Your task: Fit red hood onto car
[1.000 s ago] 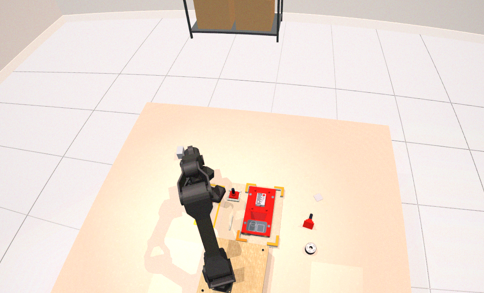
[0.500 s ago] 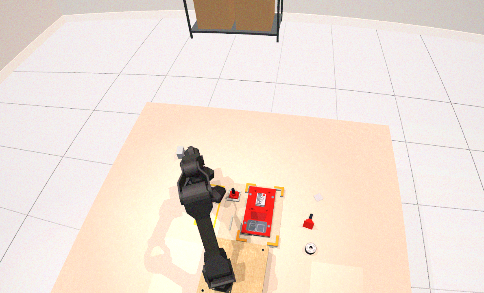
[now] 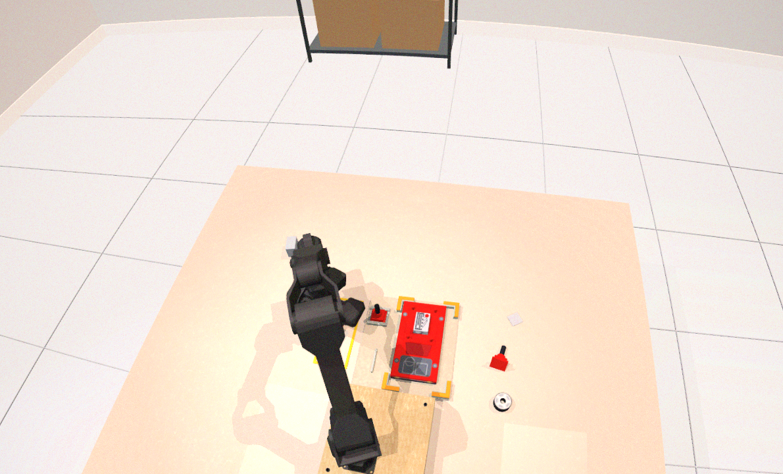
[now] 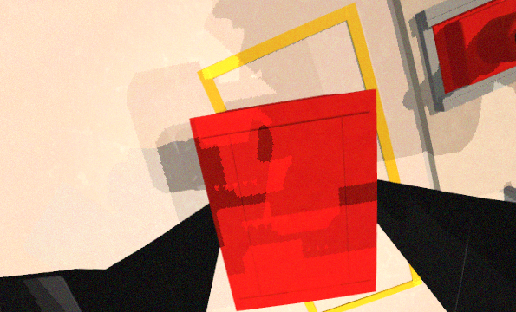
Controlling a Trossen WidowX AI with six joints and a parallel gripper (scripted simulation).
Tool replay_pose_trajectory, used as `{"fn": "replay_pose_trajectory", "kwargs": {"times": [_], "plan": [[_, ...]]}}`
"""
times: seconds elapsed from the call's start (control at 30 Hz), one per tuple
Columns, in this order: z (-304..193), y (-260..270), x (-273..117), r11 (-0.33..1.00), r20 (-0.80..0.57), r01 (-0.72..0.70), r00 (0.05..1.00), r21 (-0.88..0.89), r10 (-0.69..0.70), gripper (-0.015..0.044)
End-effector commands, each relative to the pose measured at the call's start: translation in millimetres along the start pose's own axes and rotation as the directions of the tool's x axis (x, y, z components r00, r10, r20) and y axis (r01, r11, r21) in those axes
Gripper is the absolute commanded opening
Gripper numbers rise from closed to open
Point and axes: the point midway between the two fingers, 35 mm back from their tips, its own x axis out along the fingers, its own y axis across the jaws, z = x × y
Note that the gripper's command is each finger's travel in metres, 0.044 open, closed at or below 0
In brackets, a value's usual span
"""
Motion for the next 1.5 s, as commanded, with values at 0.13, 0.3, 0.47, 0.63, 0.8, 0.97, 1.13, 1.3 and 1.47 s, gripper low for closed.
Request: {"fn": "replay_pose_trajectory", "kwargs": {"times": [0.13, 0.3, 0.47, 0.63, 0.8, 0.97, 1.13, 1.3, 1.47], "plan": [[2, 1, -29, 1.0, 0.008, -0.007, 1.0, 0.001, 0.007, 0.0], [2, 1, -48, 1.0, 0.008, -0.007, 1.0, 0.001, 0.007, 0.0], [2, 1, -66, 1.0, 0.008, -0.007, 1.0, 0.001, 0.007, 0.0], [2, 1, -79, 1.0, 0.008, -0.007, 1.0, 0.001, 0.007, 0.0], [2, 1, -86, 1.0, 0.008, -0.007, 1.0, 0.001, 0.007, 0.0], [9, -9, -82, 1.0, 0.006, -0.005, 1.0, -0.017, 0.005, 0.0], [22, -30, -82, 0.999, 0.007, -0.003, 1.0, -0.043, 0.004, 0.0], [34, -51, -83, 0.998, 0.009, -0.003, 1.0, -0.067, 0.004, 0.0], [44, -73, -84, 0.996, 0.012, -0.003, 1.0, -0.09, 0.004, 0.0]]}}
